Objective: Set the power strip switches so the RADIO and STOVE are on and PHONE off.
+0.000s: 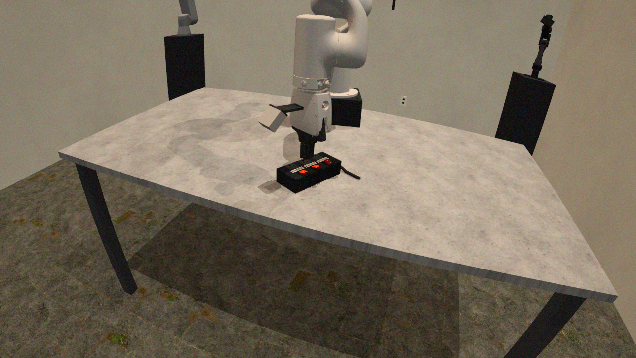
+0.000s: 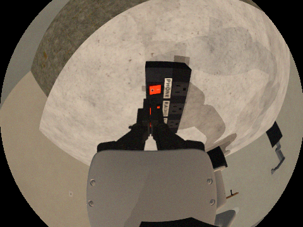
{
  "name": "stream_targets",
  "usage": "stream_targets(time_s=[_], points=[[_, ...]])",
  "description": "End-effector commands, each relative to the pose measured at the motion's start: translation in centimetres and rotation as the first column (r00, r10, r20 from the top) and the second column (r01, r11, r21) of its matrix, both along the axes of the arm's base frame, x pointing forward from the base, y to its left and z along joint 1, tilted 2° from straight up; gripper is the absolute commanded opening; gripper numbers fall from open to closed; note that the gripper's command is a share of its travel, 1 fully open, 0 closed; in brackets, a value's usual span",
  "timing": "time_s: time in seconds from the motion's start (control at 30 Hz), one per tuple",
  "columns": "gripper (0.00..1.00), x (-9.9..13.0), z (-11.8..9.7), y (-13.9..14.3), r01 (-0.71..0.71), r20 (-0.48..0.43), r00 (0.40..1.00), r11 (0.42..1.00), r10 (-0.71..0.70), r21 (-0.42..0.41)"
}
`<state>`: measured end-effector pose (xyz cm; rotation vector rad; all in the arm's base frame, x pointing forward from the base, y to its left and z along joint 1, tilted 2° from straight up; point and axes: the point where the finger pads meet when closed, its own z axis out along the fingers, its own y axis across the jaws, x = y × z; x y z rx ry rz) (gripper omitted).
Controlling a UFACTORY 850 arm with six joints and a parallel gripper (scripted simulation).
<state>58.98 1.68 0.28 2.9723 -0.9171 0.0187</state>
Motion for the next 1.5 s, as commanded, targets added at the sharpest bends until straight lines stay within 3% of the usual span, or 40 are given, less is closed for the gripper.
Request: stream_targets(time_s=[0.0,0.87,1.47], points=[[0.0,0.1,-0.2,0.0,0.0,0.003,1.0,1.0,0.0,0.0],[0.0,0.2,-3.1,-0.1,0.0,0.003,1.0,1.0,0.0,0.0],[0.0,0.2,-3.5,-0.2,0.0,0.003,1.0,1.0,0.0,0.0]])
